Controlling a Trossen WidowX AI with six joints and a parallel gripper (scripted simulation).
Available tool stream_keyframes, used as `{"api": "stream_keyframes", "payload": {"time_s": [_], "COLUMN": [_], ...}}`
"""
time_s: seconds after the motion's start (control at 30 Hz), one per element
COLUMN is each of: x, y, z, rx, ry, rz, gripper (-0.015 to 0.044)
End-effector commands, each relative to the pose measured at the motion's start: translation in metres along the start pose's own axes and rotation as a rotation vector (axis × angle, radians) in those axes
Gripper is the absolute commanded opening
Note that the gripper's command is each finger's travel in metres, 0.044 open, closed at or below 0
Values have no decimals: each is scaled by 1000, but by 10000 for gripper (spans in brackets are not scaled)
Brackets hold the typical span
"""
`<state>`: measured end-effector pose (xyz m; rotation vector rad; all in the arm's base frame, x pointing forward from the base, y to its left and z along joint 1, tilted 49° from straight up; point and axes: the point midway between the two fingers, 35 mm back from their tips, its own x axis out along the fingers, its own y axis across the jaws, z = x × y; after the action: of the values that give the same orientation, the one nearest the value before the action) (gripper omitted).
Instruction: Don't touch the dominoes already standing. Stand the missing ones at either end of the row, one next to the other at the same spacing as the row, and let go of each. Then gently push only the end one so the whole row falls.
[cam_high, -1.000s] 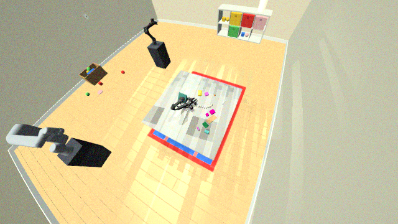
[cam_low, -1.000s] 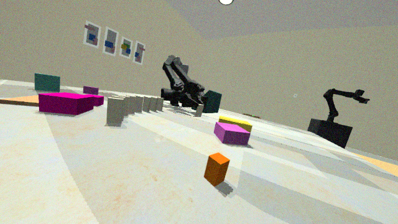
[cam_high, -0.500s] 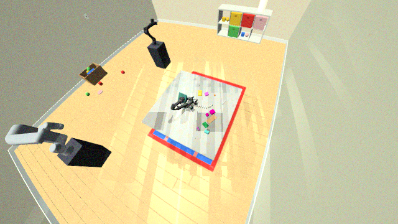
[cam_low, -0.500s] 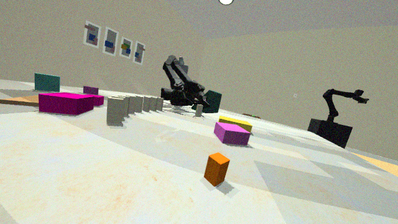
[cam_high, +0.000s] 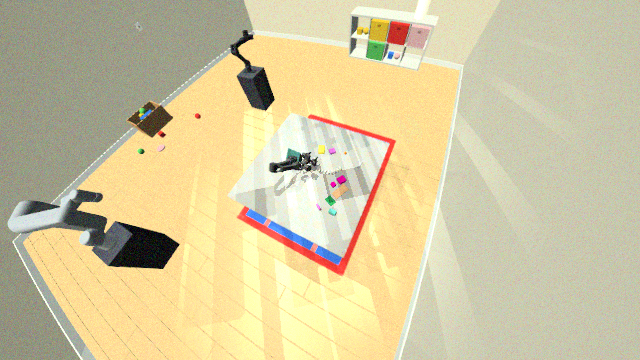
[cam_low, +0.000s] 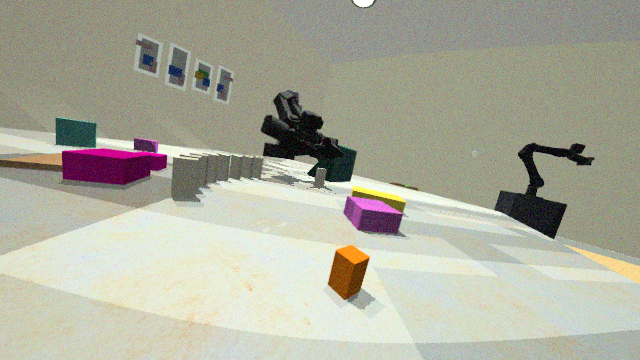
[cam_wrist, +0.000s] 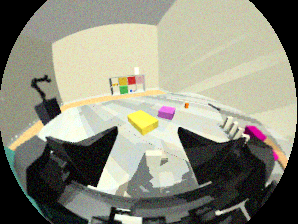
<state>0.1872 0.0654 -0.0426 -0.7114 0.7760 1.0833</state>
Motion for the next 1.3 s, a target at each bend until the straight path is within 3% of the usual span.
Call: {"api": "stream_keyframes", "payload": {"time_s": [0.0,0.3,0.57,1.27], "x": [12,29,17,16], "y": [-5,7,-2,-3], "z": [2,15,44,48], "rx": [110,170,32,4], "ry": [186,814,1361,1397], "rz": [115,252,-64,-109], "gripper": [440,440,440,440]}}
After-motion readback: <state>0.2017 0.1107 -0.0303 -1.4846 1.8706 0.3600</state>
